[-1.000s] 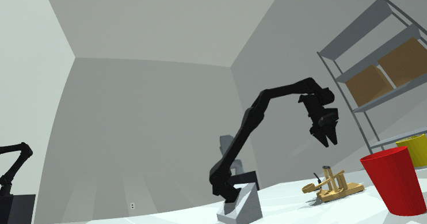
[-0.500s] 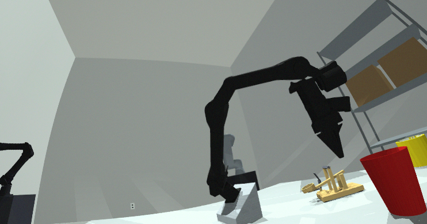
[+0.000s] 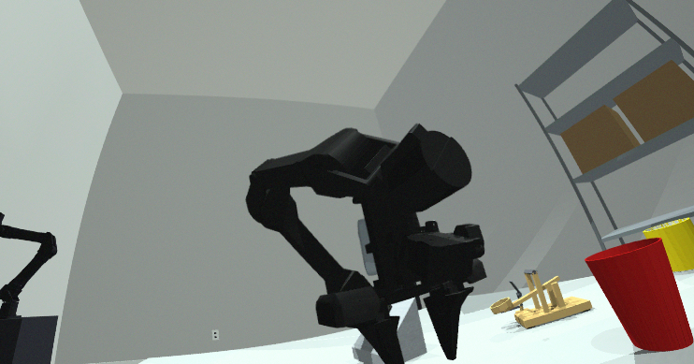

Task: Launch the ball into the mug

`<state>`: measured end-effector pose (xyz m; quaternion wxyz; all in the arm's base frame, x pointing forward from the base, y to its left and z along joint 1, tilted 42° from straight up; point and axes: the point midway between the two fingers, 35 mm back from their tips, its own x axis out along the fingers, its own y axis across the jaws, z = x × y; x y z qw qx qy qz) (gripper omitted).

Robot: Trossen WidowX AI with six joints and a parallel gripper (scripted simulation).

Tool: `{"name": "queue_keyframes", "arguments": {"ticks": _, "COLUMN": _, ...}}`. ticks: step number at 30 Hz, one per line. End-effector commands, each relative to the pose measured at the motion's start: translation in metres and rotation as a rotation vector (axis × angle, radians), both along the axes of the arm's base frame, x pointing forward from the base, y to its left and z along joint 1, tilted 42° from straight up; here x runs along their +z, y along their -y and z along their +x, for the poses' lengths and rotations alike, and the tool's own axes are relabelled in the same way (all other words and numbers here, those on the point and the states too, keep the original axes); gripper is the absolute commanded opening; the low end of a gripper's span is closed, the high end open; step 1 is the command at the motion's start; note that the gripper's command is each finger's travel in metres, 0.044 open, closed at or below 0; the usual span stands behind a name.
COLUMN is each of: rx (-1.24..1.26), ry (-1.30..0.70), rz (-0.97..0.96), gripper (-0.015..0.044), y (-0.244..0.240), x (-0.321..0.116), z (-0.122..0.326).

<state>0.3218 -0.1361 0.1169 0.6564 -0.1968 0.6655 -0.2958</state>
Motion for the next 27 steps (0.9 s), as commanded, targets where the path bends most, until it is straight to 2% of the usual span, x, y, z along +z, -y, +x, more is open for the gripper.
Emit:
{"name": "queue_keyframes", "arguments": {"ticks": 1, "rx": -0.037, "ry": 0.018, "rz": -0.025, "gripper": 0.0300, "y": 0.015, "x": 0.005, "z": -0.025}}
{"name": "queue_keyframes", "arguments": {"ticks": 27, "rx": -0.037, "ry": 0.018, "rz": -0.026, "gripper": 0.0300, "y": 0.039, "x": -0.023, "z": -0.029}}
